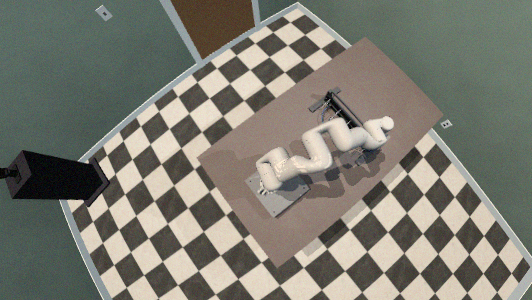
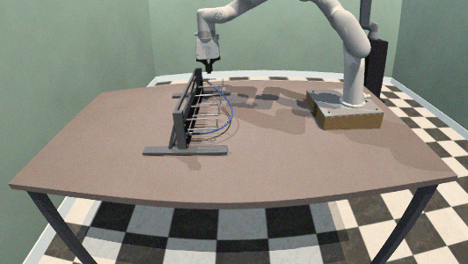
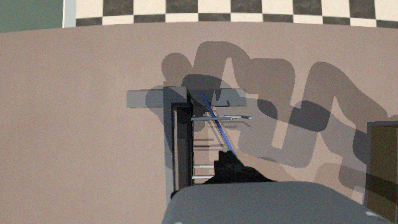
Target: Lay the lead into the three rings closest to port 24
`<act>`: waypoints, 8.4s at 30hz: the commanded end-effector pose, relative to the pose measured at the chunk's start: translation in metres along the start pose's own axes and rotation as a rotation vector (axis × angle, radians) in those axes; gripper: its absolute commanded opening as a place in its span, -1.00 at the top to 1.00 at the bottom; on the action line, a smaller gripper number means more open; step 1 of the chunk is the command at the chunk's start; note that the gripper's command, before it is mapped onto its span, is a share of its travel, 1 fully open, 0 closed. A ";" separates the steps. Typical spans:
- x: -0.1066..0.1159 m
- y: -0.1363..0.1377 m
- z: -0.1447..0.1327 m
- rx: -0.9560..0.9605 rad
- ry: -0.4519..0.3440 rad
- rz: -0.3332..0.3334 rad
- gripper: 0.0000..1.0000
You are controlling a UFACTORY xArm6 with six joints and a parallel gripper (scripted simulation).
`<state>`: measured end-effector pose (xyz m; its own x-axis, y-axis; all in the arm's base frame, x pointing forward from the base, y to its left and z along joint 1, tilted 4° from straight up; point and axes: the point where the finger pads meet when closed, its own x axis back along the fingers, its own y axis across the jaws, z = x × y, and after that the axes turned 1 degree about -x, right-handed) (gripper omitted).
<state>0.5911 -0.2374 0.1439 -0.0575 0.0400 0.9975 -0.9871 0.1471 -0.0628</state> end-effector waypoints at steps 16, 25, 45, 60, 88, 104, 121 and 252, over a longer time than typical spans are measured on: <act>0.003 -0.001 0.000 0.000 0.001 0.005 1.00; 0.003 -0.001 0.000 0.000 0.001 0.005 1.00; 0.004 0.007 -0.033 -0.001 0.002 0.005 1.00; 0.005 0.063 -0.150 -0.002 0.002 0.005 1.00; 0.002 0.105 -0.202 -0.001 0.001 0.006 0.33; 0.002 0.105 -0.202 -0.001 0.001 0.006 0.33; -0.008 0.105 -0.202 -0.001 0.001 0.005 0.33; -0.110 0.102 -0.202 -0.001 0.001 0.005 0.33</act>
<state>0.5246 -0.0268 0.0212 -0.0579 0.0419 0.9974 -0.9869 0.1482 -0.0636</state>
